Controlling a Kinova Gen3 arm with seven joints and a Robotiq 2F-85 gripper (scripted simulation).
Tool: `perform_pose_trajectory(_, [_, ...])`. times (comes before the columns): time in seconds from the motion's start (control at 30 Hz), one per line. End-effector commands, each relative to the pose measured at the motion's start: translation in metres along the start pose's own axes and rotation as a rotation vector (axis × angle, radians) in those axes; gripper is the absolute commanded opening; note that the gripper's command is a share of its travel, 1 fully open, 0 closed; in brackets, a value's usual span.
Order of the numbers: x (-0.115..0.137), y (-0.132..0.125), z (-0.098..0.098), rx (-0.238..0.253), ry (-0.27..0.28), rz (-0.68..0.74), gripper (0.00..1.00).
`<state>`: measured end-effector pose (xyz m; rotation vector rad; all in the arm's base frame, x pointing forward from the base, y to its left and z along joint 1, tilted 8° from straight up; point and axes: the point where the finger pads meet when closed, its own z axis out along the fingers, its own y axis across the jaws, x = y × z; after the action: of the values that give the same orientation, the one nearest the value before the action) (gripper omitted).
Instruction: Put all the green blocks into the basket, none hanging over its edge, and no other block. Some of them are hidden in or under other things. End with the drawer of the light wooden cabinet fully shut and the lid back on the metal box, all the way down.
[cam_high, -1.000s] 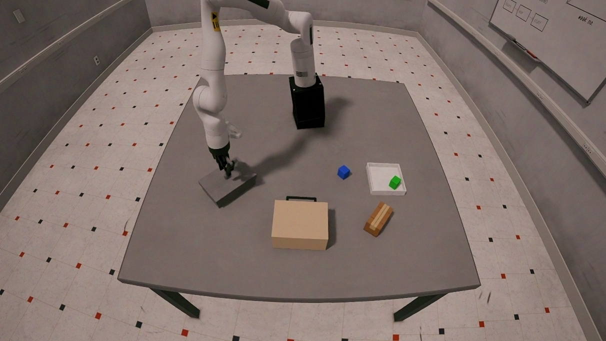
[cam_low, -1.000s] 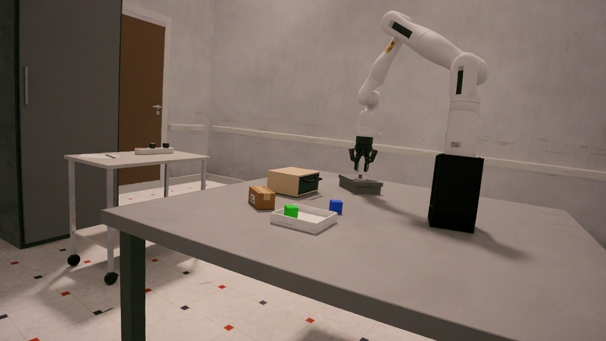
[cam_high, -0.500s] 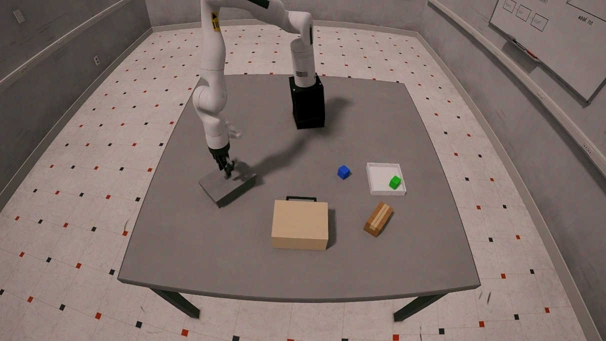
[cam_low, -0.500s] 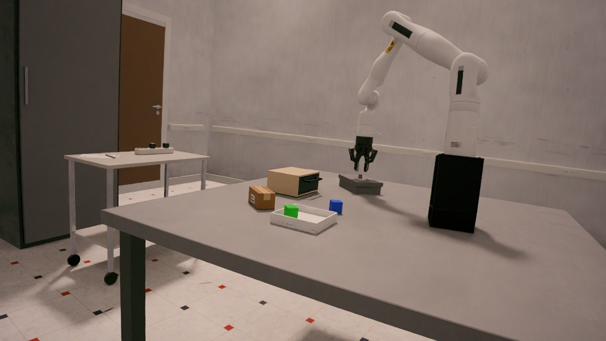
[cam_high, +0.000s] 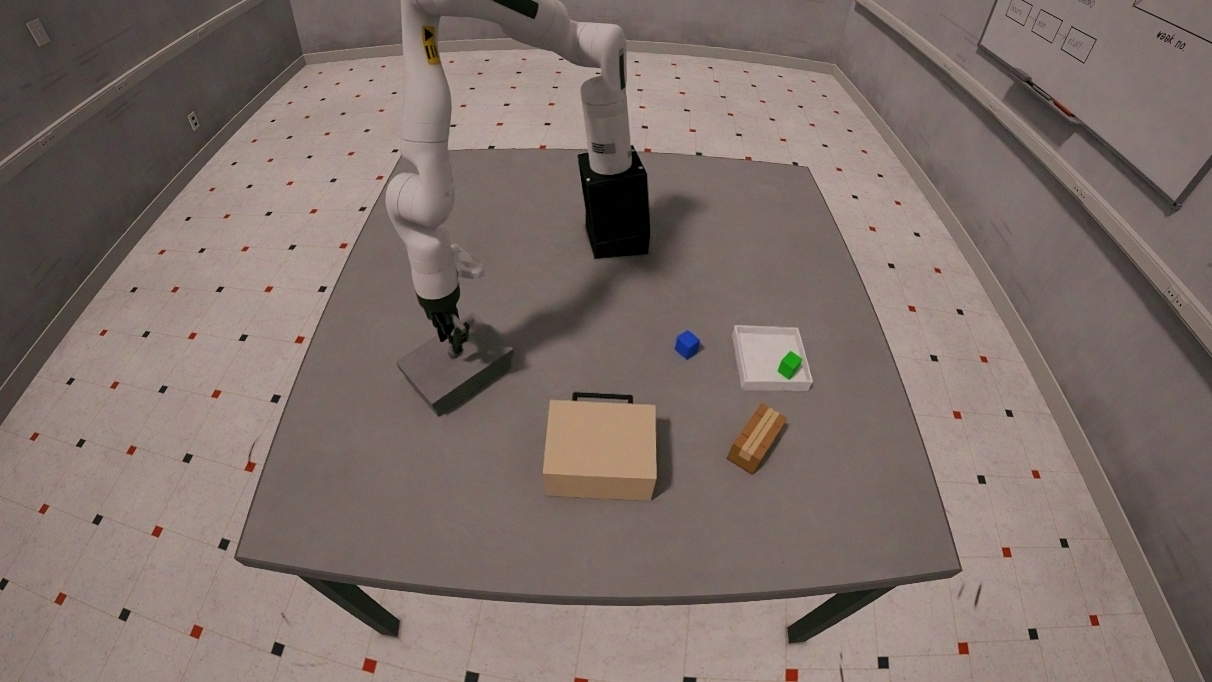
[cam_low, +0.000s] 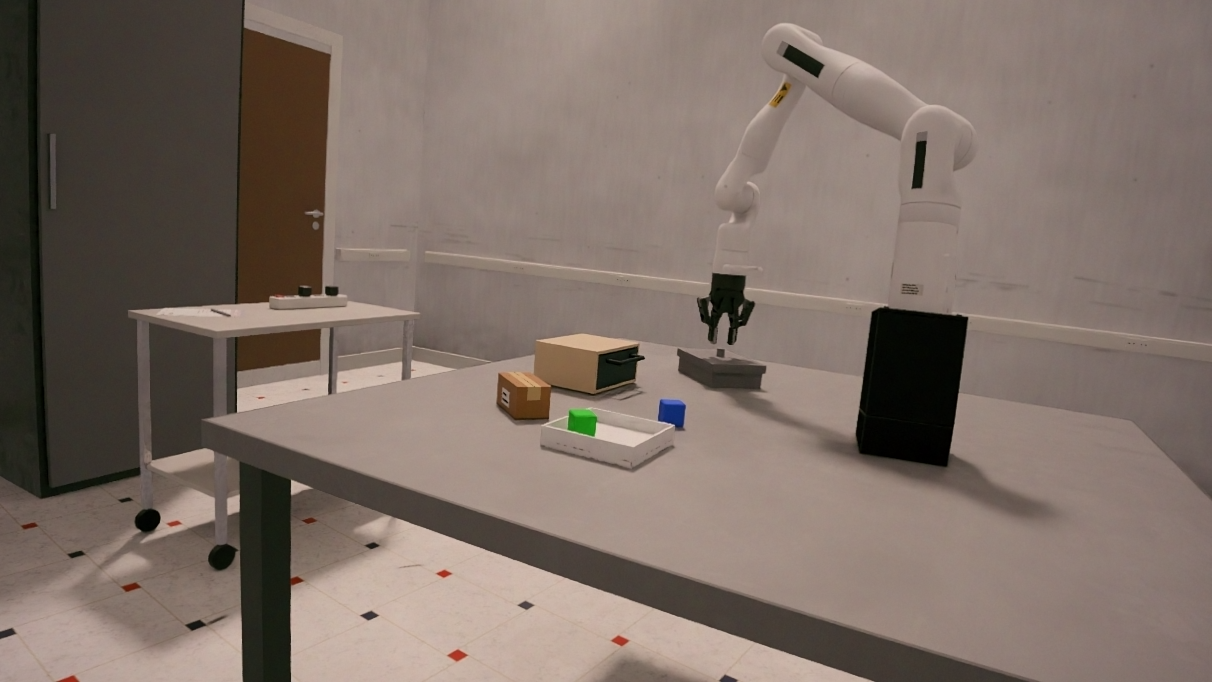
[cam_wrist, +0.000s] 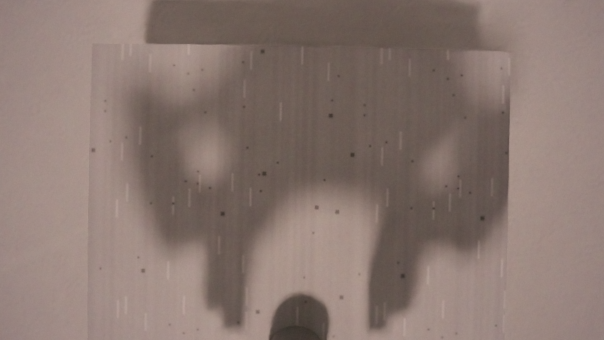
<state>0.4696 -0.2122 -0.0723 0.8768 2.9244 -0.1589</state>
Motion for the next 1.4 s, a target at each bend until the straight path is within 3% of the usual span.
perform_pose_trajectory(0.0, [-0.001,0.000,0.001,0.000,-0.002,0.000,0.48])
perform_pose_trajectory(1.37, [-0.001,0.000,0.023,0.000,-0.002,0.000,0.48])
